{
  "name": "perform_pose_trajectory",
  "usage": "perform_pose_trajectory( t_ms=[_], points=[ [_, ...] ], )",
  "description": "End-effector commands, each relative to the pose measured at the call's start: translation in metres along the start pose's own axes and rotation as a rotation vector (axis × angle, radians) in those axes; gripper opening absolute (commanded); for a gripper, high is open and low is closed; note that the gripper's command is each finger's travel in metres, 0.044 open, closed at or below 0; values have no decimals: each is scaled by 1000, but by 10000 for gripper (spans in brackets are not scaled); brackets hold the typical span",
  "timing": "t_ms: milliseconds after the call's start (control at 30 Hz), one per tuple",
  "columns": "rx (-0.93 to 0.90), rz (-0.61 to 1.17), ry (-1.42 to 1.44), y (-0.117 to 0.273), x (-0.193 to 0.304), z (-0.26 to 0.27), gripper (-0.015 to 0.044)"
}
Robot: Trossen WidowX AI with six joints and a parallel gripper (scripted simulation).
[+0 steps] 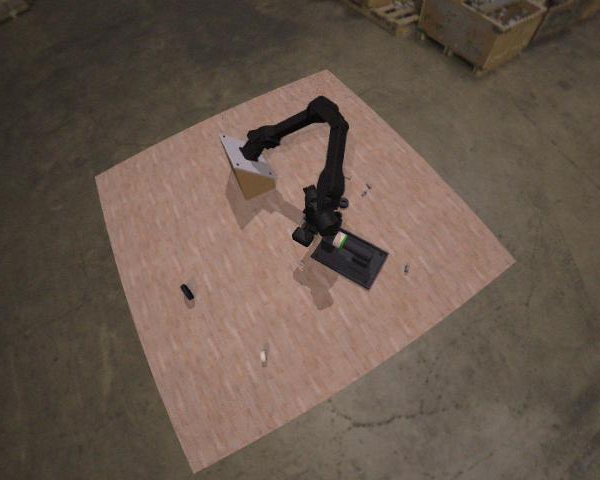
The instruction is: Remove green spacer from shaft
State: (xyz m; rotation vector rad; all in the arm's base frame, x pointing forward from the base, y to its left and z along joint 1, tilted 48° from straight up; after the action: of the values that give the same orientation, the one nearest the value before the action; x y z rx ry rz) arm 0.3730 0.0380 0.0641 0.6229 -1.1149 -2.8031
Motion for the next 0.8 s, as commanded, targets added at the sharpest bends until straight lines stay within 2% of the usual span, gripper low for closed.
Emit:
perform_pose_trajectory(
  t_ms=[0, 767],
  points=[
    [1, 0, 7, 0, 1, 0, 0],
    [1, 0, 7, 0, 3, 0, 0]
  ],
)
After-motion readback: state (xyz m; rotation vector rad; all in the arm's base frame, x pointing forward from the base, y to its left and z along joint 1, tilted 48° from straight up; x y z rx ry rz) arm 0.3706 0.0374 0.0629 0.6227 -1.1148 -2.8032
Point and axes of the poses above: the point midway between the two fingers, 35 mm back from their tips, its own y axis back along the fingers, its own z axis across the jaws, x = y × z, the point moved 3 cm from there along y, back along the fingers, and after that the axes turned 5 degrees about -y, right-handed, at the moved point
